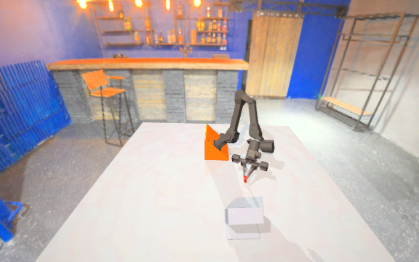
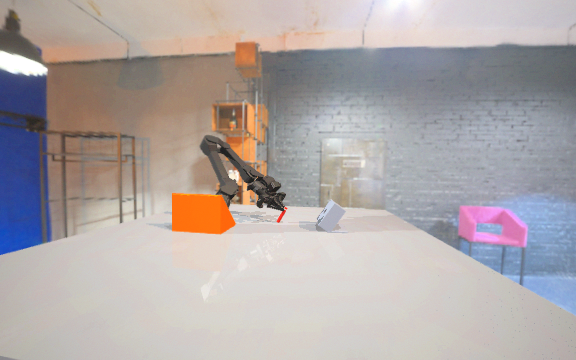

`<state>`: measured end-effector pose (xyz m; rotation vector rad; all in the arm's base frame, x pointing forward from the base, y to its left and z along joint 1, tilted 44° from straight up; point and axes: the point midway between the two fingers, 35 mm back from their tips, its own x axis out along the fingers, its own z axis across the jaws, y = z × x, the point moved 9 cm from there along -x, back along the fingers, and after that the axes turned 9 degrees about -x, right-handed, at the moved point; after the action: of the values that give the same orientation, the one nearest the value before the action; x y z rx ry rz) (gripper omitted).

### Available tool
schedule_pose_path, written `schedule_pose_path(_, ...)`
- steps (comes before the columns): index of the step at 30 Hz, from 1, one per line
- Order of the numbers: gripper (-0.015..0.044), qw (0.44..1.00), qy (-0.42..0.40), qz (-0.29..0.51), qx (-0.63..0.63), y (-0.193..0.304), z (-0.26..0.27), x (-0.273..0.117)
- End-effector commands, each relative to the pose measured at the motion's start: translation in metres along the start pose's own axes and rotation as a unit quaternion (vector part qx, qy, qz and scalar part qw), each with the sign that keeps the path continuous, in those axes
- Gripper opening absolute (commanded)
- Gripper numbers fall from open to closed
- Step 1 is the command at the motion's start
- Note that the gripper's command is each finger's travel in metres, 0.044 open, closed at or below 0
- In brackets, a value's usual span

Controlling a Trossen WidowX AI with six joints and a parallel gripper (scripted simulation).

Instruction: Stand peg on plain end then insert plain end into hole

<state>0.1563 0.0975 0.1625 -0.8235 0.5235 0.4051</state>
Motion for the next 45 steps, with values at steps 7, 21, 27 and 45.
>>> schedule_pose_path(7,0.0051,0.999,0.007,-0.045,0.004,0.012,0.000,-0.006)
schedule_pose_path(21,0.0051,0.994,0.017,-0.104,0.005,0.028,0.002,-0.012)
schedule_pose_path(27,0.0051,0.991,0.021,-0.129,0.005,0.035,0.003,-0.014)
schedule_pose_path(45,0.0051,0.983,0.030,-0.180,0.005,0.050,0.005,-0.018)
